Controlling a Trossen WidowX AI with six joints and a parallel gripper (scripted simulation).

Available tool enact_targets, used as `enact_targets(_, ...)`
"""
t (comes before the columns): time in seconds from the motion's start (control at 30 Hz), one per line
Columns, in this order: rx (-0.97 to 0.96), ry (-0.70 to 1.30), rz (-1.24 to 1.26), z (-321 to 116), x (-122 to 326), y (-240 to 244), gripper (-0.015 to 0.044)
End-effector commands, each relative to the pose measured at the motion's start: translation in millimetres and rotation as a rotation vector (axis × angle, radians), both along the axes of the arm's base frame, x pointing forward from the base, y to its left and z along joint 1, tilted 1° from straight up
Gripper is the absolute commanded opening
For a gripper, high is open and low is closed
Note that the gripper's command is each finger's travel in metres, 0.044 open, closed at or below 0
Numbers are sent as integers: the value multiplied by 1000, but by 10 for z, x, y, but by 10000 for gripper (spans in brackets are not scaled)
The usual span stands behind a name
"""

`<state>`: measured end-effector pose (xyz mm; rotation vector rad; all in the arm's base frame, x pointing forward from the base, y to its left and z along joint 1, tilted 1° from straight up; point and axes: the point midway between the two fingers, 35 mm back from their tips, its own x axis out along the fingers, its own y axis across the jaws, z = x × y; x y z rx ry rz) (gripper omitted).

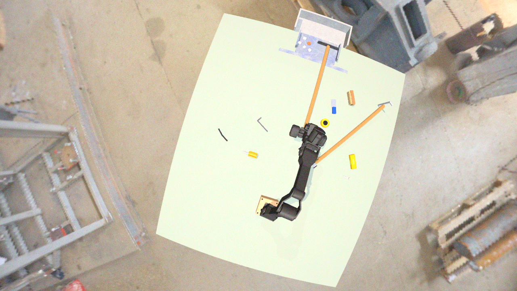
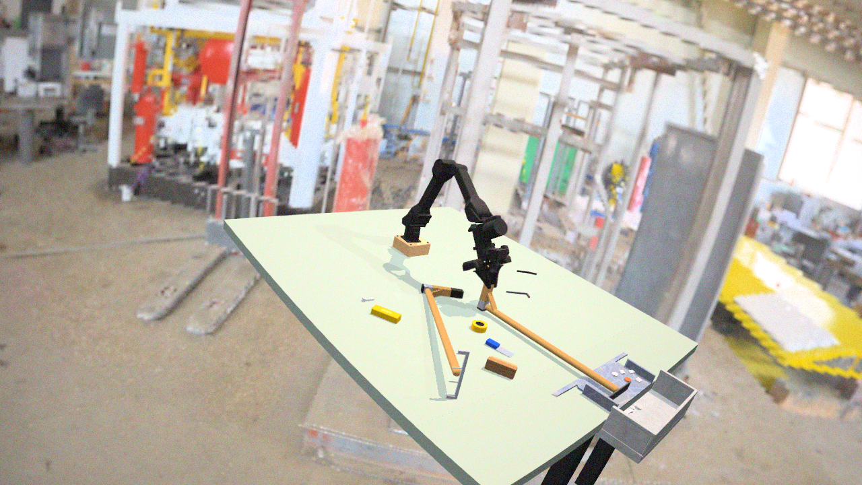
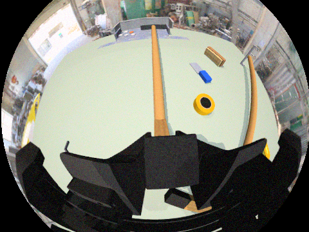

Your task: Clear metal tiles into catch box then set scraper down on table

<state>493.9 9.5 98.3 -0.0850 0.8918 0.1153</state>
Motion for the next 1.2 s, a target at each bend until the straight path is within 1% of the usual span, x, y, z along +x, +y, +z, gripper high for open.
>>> enact_targets(0.0,2,-22,2,95,-32,-10,0)
enact_targets(1.17,1,-23,2,135,-570,-122,0)
